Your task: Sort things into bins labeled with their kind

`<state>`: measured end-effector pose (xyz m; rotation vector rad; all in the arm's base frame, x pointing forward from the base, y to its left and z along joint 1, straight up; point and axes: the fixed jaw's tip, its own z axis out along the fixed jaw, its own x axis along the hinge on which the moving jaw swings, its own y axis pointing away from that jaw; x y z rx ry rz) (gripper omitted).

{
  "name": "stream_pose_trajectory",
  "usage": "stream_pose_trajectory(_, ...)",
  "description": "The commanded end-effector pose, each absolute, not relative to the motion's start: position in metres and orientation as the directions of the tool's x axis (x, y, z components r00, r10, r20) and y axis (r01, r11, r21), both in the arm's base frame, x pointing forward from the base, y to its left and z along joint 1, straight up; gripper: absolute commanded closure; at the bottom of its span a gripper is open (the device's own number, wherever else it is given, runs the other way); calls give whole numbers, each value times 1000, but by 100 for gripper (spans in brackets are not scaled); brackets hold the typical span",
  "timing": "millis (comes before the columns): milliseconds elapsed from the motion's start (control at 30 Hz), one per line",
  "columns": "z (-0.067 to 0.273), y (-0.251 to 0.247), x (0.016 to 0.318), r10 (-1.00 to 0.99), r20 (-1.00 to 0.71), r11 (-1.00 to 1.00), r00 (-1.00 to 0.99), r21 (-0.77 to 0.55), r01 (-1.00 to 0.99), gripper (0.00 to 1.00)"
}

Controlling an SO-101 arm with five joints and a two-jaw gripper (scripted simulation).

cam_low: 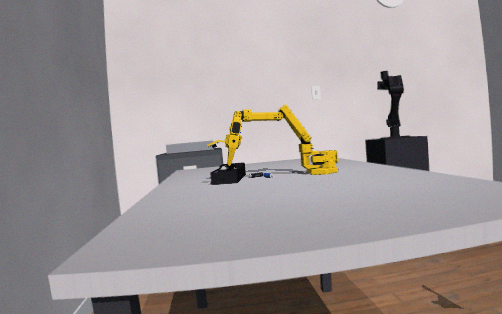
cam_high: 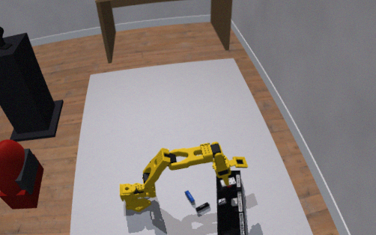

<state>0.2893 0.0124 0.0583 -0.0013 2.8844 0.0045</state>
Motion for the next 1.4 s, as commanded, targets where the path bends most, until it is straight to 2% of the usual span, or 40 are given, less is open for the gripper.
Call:
stream_pose_trajectory(0, 88, 10, 294, 18, -333, 1000, -943, 8, 16, 77)
stream_pose_trajectory(1000, 94, 9, 290, 18, -332, 1000, -943, 8, 16, 77)
stream_pose_trajectory(1233, 106, 7, 274, 17, -326, 1000, -945, 5, 17, 77)
stream_pose_trajectory(1367, 120, 3, 248, 17, -315, 1000, -949, 0, 18, 77)
